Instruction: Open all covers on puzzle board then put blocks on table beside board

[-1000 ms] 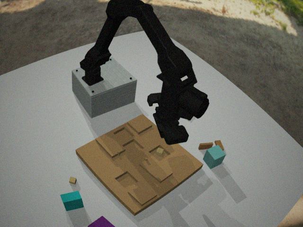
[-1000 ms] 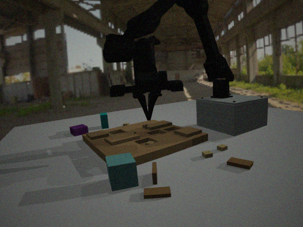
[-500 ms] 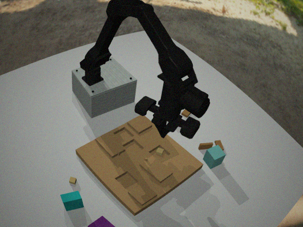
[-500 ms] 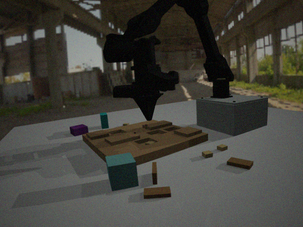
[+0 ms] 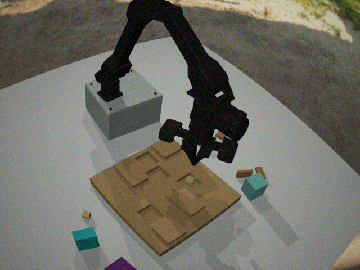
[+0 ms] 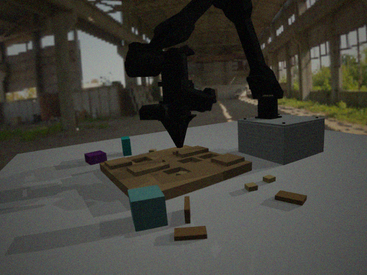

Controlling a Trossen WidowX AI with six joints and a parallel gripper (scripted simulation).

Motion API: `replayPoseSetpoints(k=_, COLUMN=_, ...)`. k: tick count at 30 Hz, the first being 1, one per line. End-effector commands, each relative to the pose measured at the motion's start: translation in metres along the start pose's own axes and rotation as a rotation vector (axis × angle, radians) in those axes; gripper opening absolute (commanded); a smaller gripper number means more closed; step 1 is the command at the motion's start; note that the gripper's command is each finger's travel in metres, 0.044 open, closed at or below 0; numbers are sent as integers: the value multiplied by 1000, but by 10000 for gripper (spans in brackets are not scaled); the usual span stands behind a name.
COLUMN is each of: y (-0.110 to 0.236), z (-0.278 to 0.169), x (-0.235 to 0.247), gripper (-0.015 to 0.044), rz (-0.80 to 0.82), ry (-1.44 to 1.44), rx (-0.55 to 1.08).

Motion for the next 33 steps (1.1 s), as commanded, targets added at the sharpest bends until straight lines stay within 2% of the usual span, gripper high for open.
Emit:
replayPoseSetpoints(k=1, y=-15, z=0, x=1, gripper=0, rz=9, ry=9, rx=1)
replayPoseSetpoints(k=8, y=-45, z=0, x=2, gripper=0, rz=9, ry=9, rx=1)
replayPoseSetpoints(k=33, y=-58, z=-2, x=1, gripper=0, rz=9, ry=9, rx=1)
Point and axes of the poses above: the point midway between the two fingers, 35 mm back from their tips, its own y axis back along the fingers, its own x axis across the jaws, z = x × y, the point moved 5 cm from there along y, back along the fingers, and after that the axes turned 6 degrees about -y, right-handed, at the moved point
